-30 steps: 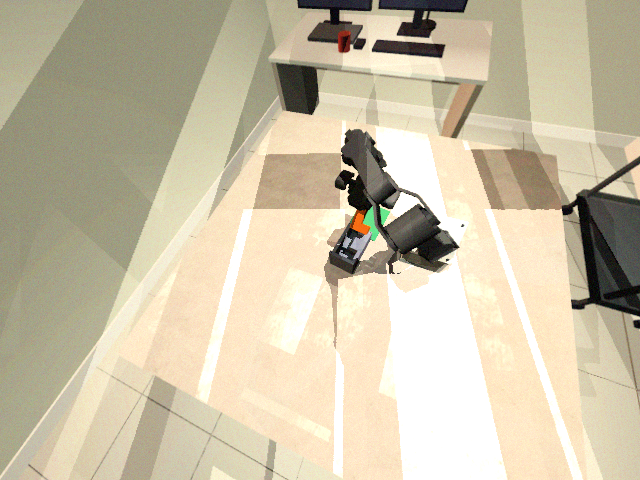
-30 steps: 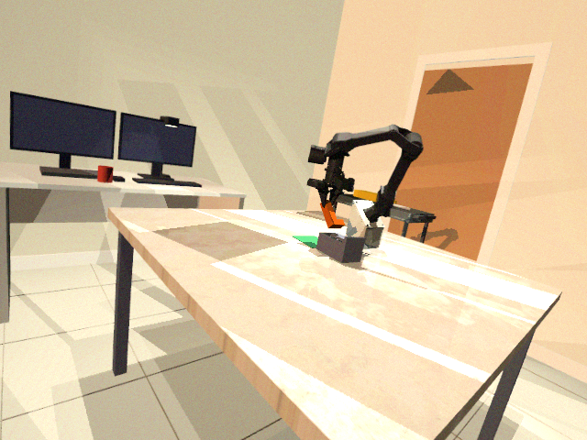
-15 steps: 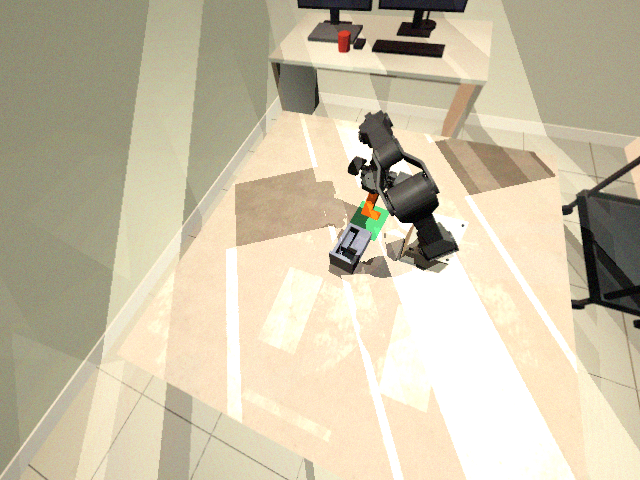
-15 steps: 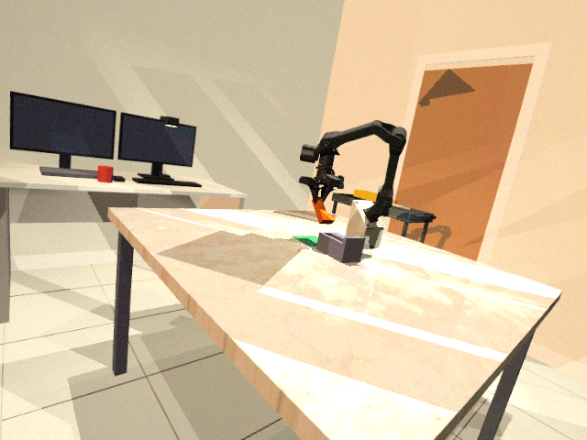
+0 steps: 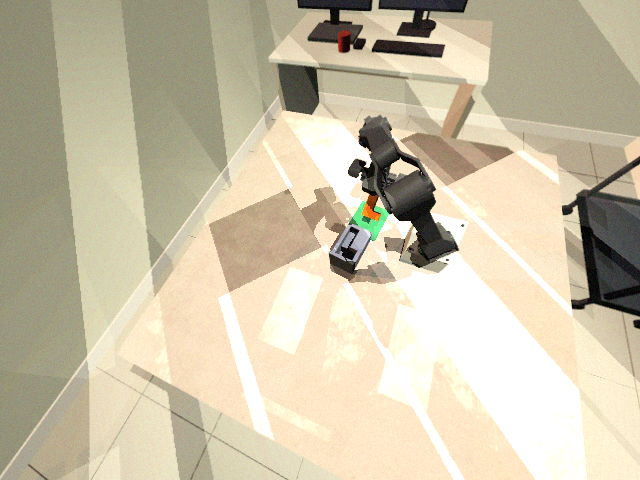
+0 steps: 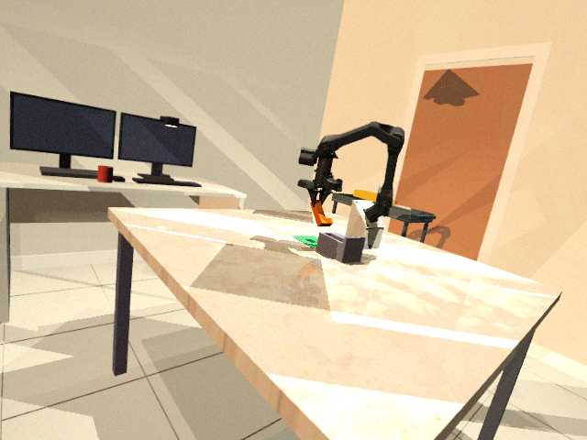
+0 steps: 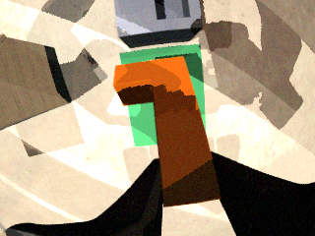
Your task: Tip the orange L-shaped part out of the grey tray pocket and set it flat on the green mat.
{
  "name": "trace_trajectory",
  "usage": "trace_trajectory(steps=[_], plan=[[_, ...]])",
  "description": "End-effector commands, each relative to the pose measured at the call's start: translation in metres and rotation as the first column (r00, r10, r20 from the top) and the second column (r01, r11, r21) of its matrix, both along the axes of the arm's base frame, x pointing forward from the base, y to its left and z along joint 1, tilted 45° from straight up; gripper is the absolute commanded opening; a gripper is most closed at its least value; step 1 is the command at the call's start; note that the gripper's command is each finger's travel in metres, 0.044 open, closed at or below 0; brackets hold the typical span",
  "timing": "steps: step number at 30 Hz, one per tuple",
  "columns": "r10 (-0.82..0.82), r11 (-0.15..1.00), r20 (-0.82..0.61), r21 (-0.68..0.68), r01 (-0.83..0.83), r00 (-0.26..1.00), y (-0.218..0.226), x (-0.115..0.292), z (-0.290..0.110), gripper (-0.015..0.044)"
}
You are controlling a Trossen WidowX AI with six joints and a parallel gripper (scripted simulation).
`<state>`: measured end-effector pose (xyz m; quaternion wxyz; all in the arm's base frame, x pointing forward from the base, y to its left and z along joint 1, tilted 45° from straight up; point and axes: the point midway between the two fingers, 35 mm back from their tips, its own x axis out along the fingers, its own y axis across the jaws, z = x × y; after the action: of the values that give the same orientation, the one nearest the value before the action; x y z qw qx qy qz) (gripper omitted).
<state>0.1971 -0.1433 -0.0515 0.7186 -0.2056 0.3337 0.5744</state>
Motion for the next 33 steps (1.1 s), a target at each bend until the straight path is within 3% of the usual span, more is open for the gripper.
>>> trace_trajectory(steps=[1,33], plan=[[-0.005,1.000,-0.003,0.004,0.005,1.000,0.005,0.001,-0.005,0.0000],[-0.005,1.000,-0.002,0.006,0.005,1.000,0.041,0.007,-0.040,0.0000]])
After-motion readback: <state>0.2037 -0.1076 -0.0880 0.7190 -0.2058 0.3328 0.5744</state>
